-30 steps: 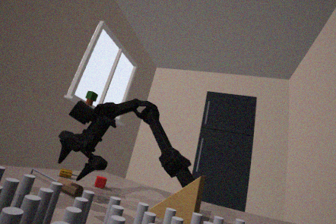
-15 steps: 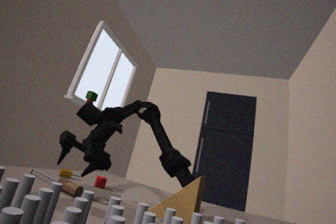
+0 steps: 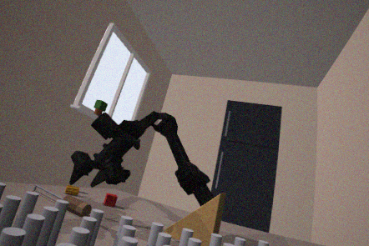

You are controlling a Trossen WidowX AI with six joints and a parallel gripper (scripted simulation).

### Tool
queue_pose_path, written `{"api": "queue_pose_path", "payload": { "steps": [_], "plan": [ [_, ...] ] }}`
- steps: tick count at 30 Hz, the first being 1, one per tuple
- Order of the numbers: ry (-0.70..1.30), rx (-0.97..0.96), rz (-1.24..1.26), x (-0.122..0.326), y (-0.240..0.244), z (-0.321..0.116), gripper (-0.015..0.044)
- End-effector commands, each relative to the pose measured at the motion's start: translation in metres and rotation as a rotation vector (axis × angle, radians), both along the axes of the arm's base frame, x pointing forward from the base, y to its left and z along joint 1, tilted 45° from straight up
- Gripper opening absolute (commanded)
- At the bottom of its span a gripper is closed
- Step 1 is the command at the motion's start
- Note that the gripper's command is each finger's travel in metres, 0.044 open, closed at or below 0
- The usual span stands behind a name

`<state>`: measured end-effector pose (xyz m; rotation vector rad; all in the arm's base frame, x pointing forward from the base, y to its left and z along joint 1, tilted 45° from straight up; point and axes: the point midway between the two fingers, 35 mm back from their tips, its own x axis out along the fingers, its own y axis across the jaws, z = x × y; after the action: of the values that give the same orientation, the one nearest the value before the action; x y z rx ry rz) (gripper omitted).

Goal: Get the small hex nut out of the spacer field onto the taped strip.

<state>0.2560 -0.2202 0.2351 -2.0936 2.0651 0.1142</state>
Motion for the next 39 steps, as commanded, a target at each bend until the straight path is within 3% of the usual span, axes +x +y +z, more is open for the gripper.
{"api": "queue_pose_path", "payload": {
  "steps": [1,4,39],
  "plan": [
    [0.010,-0.004,-0.001,-0.001,0.000,0.000,0.0335],
    [0.010,-0.004,-0.001,-0.001,0.000,0.000,0.0280],
    [0.009,0.001,-0.003,0.004,-0.031,-0.031,0.0280]
  ]
}}
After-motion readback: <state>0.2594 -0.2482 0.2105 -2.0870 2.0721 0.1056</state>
